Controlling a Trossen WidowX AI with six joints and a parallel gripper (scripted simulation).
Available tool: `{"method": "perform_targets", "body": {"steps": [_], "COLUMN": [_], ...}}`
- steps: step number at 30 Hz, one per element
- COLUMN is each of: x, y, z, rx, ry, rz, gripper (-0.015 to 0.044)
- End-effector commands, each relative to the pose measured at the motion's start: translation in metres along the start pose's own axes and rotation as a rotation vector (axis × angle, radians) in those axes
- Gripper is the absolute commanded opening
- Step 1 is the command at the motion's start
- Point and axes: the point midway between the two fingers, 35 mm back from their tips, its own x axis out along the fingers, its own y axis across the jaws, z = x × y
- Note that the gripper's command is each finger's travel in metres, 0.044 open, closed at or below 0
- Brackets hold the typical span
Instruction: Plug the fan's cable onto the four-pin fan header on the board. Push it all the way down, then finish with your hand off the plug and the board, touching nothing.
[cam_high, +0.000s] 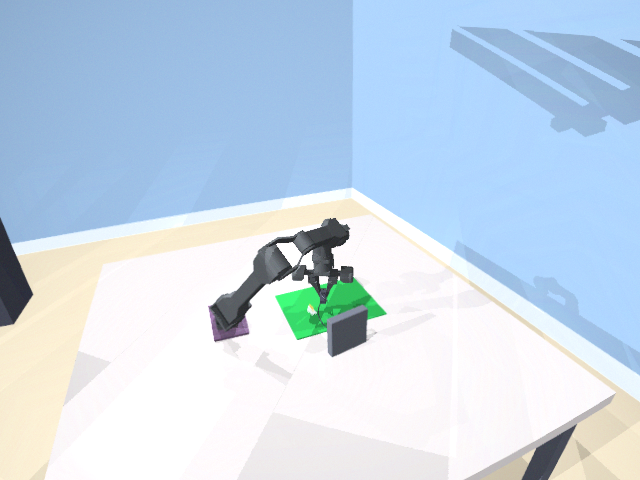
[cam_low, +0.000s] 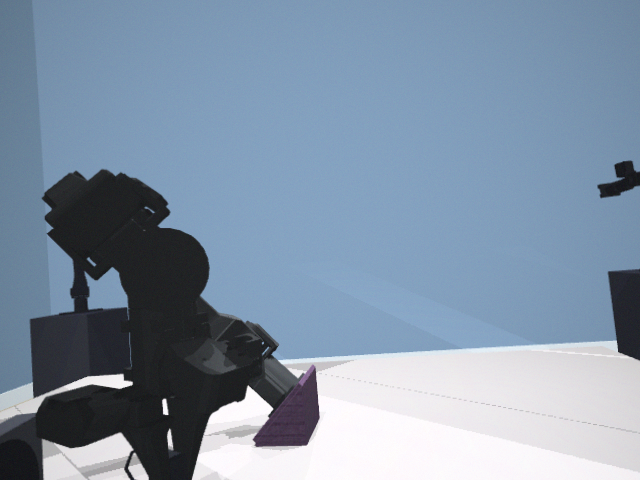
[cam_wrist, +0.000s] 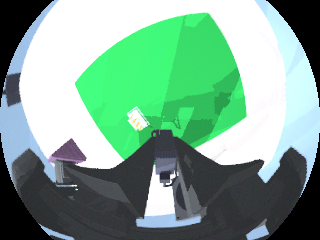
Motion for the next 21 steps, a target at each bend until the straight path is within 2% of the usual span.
{"method": "perform_targets", "body": {"steps": [1,13,21], "x": [0.0,0.002,0.003], "y": [0.012,0.039,0.041], "z": [0.001,0.001,0.001], "rx": [-0.161,-0.57,-0.593], "ry": [-0.003,-0.002,-0.002], "rz": [0.004,0.005,0.005], "gripper": [0.0,0.0,0.0]}}
